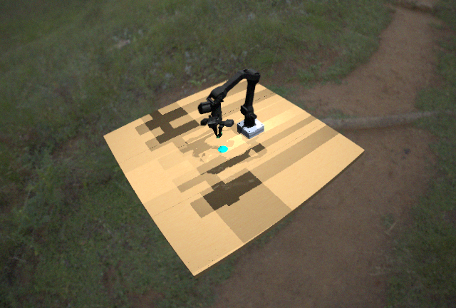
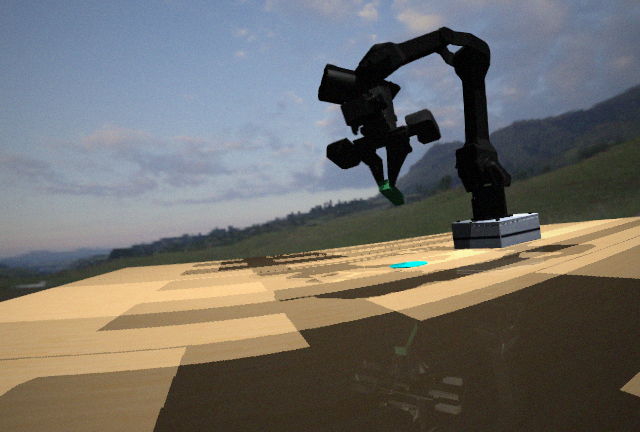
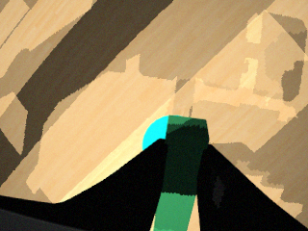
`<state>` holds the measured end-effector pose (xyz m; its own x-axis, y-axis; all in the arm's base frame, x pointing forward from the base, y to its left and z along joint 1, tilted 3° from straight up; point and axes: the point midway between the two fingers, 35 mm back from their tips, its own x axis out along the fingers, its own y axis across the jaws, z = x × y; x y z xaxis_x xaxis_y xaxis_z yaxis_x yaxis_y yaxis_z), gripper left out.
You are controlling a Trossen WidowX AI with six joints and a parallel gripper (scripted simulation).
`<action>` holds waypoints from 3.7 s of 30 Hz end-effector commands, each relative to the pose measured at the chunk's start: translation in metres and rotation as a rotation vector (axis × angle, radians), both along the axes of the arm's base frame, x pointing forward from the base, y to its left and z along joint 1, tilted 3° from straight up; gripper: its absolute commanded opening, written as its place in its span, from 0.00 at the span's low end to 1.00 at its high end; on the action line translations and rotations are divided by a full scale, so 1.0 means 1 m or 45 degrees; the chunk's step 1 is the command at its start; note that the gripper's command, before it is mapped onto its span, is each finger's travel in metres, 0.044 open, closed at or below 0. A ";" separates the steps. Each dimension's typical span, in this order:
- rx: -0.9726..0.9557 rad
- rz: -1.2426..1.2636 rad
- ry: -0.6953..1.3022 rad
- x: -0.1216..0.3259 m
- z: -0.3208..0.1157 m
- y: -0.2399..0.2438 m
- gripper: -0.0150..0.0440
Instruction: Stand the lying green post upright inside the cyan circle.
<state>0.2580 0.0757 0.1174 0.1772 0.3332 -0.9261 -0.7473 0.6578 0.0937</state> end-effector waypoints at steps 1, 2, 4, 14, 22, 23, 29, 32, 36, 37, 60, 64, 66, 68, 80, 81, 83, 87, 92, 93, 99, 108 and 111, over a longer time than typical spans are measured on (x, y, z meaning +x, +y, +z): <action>0.034 -0.010 -0.005 0.000 -0.003 0.000 0.29; 0.043 -0.013 -0.009 0.000 -0.004 0.000 0.29; 0.060 -0.019 -0.017 0.001 -0.005 0.000 0.29; 0.143 -0.046 -0.060 0.006 -0.008 0.000 0.29; 0.207 -0.065 -0.096 0.009 -0.009 -0.001 0.29; 0.215 -0.067 -0.101 0.009 -0.010 -0.001 0.29; 0.263 -0.080 -0.129 0.011 -0.011 -0.002 0.29; 0.286 -0.086 -0.144 0.012 -0.011 -0.003 0.29; 0.317 -0.093 -0.163 0.013 -0.012 -0.003 0.29; 0.324 -0.095 -0.168 0.013 -0.012 -0.003 0.29; 0.492 -0.125 -0.289 0.018 -0.012 -0.009 0.29; 0.520 -0.128 -0.311 0.018 -0.012 -0.010 0.29; 0.534 -0.130 -0.322 0.018 -0.012 -0.010 0.29; 0.547 -0.131 -0.333 0.018 -0.012 -0.011 0.29; 0.625 -0.135 -0.401 0.017 -0.011 -0.014 0.29; 0.632 -0.135 -0.407 0.017 -0.011 -0.015 0.29; 0.644 -0.135 -0.419 0.017 -0.011 -0.015 0.29; 0.669 -0.135 -0.442 0.017 -0.010 -0.016 0.29; 0.699 -0.134 -0.471 0.016 -0.009 -0.018 0.29; 0.705 -0.134 -0.477 0.015 -0.009 -0.018 0.29; 0.740 -0.131 -0.513 0.014 -0.008 -0.020 0.29; 0.790 -0.123 -0.567 0.011 -0.007 -0.023 0.29; 0.806 -0.120 -0.585 0.010 -0.006 -0.024 0.29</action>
